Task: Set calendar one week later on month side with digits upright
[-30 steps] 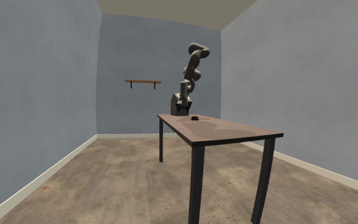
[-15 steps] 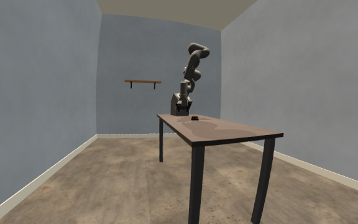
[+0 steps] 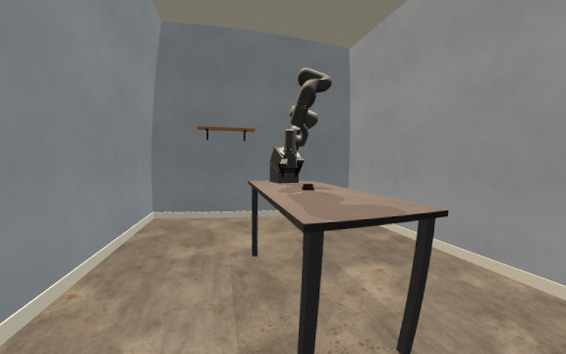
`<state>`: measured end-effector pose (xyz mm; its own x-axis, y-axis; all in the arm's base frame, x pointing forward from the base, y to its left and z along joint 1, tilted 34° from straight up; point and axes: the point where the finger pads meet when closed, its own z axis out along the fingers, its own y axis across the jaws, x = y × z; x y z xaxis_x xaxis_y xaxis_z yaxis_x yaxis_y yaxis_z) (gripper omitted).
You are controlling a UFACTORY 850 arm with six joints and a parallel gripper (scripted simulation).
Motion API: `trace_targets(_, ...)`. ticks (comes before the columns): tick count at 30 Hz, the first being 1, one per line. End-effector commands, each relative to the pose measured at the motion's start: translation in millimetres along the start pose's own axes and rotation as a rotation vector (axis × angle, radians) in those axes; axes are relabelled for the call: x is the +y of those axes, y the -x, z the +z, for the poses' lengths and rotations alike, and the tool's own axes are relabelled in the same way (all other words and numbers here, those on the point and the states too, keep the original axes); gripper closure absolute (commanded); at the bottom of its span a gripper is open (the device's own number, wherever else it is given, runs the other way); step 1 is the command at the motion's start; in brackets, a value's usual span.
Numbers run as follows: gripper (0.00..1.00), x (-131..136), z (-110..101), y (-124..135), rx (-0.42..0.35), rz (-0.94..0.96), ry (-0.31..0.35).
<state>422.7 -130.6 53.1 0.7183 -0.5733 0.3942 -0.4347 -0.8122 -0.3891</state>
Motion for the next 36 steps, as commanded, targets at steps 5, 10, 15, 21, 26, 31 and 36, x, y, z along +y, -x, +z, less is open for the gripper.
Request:
trace_targets(5,0.00,0.0,-0.2,-0.2,0.001,0.000,0.000)
trace_targets(10,0.00,0.0,-0.2,-0.2,0.001,0.000,0.000)
trace_targets(15,0.00,0.0,-0.2,-0.2,0.001,0.000,0.000)
trace_targets(21,0.00,0.0,-6.7,-0.2,0.001,0.000,0.000)
trace_targets(26,0.00,0.0,-17.4,-0.2,0.001,0.000,0.000)
trace_targets(31,0.00,0.0,-40.1,-0.2,0.001,0.000,0.000)
trace_targets(36,0.00,0.0,-56.6,-0.2,0.001,0.000,0.000)
